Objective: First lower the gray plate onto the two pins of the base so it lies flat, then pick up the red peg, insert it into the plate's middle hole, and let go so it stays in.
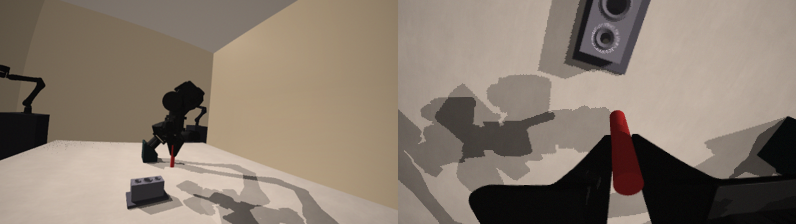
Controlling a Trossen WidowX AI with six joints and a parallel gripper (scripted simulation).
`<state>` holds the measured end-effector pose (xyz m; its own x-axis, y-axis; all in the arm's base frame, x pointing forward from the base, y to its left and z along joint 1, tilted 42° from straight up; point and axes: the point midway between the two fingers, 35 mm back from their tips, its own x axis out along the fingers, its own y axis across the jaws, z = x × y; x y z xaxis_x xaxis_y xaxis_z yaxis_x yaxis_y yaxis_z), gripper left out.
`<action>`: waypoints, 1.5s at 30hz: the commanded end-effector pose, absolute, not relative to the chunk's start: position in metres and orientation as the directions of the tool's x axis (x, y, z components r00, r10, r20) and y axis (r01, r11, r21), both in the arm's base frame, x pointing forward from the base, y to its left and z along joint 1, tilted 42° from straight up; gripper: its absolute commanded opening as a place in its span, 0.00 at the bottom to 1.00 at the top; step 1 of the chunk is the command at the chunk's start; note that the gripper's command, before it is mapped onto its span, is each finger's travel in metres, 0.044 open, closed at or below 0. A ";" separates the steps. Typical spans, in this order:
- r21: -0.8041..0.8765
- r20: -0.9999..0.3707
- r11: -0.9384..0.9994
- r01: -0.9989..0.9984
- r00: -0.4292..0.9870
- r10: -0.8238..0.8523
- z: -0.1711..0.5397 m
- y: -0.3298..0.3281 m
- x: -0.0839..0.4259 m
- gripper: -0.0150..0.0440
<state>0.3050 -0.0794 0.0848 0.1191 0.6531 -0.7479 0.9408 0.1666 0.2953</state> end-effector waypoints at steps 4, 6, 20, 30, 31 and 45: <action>0.301 -0.751 0.173 0.938 0.122 0.649 0.073 -0.095 0.313 0.25; 0.302 -0.751 0.173 0.938 0.122 0.649 0.070 -0.099 0.315 0.25; 0.304 -0.750 0.173 0.937 0.123 0.650 0.041 -0.130 0.326 0.25; 0.306 -0.749 0.173 0.936 0.124 0.651 0.022 -0.148 0.332 0.25; 0.306 -0.749 0.173 0.936 0.124 0.651 0.022 -0.148 0.332 0.25; 0.306 -0.749 0.173 0.936 0.124 0.651 0.023 -0.147 0.333 0.25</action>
